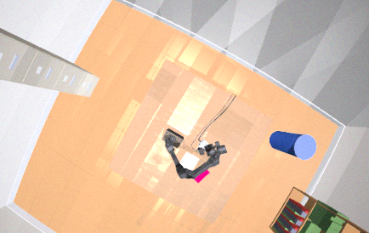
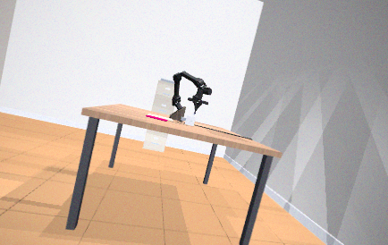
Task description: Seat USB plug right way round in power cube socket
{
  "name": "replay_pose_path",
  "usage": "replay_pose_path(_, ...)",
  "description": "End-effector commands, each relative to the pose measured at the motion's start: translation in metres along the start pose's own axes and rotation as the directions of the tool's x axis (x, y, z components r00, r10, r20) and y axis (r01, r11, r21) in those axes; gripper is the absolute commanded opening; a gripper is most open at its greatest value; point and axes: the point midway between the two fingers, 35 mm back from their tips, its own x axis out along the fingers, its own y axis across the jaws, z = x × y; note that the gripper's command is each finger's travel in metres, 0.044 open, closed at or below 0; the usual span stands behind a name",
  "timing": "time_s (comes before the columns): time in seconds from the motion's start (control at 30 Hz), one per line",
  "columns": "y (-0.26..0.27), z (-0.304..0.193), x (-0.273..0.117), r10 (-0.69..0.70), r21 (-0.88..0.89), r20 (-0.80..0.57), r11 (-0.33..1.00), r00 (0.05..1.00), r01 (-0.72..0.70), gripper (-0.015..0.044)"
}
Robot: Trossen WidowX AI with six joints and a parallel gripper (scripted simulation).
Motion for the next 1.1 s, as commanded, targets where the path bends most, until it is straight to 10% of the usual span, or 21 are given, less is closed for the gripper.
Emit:
replay_pose_path(0.0,0.0,-0.0001,0.0003,0.0,-0.089,-0.001,0.996,1.0,0.0,0.0)
replay_pose_path(1.07,0.0,-0.0001,0.0003,0.0,-0.8,-0.001,0.6,1.0,-0.001,0.0)
